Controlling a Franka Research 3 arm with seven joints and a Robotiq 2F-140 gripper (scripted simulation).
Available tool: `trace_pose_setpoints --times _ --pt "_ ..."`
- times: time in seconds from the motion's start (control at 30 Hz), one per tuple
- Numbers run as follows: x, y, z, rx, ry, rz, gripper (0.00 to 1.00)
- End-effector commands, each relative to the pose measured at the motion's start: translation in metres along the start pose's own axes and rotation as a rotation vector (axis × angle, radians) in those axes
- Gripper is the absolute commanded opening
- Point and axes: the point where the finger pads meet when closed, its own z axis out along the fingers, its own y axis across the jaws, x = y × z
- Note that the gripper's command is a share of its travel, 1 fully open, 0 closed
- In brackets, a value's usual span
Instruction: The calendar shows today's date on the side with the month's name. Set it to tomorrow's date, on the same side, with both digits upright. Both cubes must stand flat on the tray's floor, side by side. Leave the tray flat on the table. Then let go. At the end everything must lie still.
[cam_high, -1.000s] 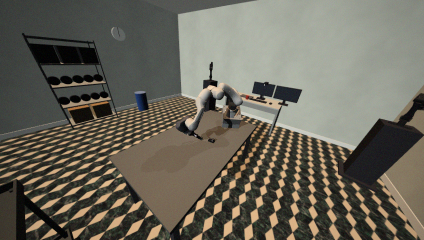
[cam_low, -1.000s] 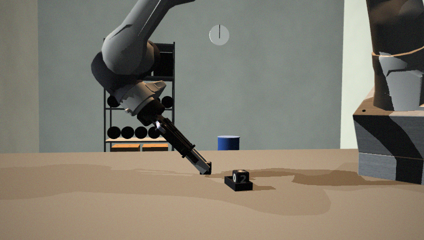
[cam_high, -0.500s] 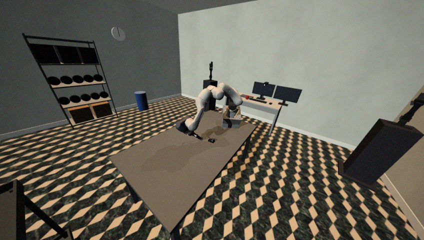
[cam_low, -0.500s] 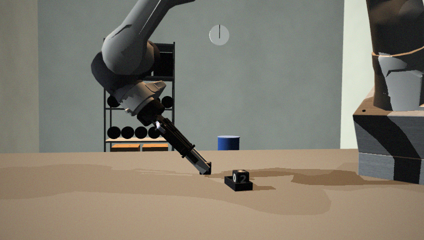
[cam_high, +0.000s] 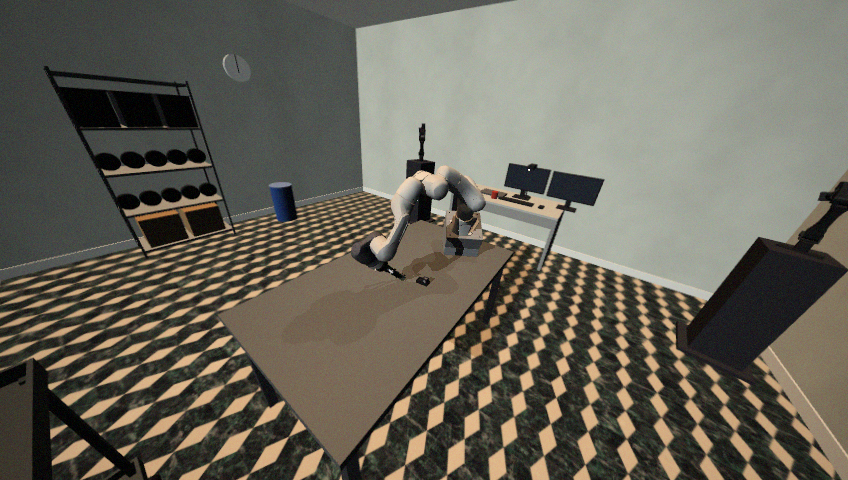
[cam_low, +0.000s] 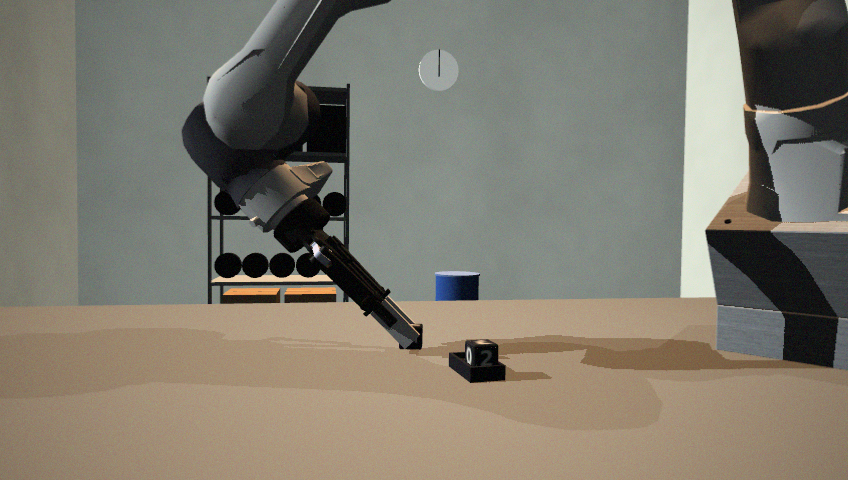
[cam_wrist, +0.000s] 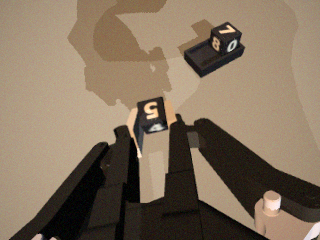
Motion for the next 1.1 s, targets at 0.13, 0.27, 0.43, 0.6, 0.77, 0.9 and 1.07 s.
trace_pose_setpoints --times 0.13,0.27,0.43,0.6,0.77,0.9,1.07 --pt "-0.0012 -0.0005 -0.0005 0.003 -0.003 0.005 0.16" --pt "-0.0013 -0.0005 -0.0005 0.003 -0.003 0.005 0.16" --pt "-0.0017 -0.0005 -0.0001 0.003 -0.003 0.005 0.16" --pt "-0.0027 -0.0005 0.0010 0.003 -0.003 0.005 0.16" --pt "-0.0040 -0.0005 0.0023 0.003 -0.003 0.005 0.16" --pt "-0.0050 -0.0005 0.0033 0.003 -0.003 0.005 0.16" --pt "-0.0054 -0.0005 0.0037 0.003 -0.003 0.005 0.16"
